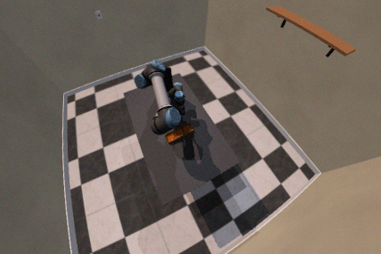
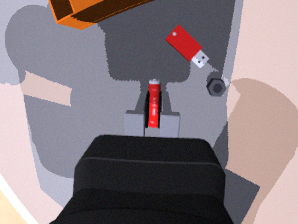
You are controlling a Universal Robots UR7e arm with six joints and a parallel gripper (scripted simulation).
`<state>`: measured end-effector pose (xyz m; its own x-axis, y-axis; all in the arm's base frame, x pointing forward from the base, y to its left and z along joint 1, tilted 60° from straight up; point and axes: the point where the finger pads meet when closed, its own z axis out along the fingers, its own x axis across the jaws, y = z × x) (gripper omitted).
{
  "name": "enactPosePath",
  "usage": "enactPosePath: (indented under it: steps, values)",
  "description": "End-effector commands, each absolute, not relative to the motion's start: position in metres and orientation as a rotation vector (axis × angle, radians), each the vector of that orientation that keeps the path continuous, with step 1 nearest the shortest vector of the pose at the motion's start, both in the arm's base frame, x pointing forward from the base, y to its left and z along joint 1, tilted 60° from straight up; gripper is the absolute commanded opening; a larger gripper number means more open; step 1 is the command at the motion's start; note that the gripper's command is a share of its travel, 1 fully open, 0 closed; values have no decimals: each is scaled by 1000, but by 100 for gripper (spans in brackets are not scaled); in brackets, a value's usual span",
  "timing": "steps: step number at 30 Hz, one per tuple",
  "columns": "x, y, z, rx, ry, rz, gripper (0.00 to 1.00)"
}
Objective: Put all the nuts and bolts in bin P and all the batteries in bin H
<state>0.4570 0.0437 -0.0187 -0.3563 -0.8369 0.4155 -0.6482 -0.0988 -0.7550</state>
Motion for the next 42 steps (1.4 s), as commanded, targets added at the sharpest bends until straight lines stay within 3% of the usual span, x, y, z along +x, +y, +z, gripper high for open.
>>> enactPosePath:
  steps: [1, 12, 30, 42]
  values:
    - [448, 51, -12, -1655, 1967, -1441, 24]
    - [423, 71, 7, -1655, 1967, -1441, 24]
    - [419, 75, 10, -1655, 1967, -1441, 24]
    - [442, 71, 45, -1655, 1967, -1441, 24]
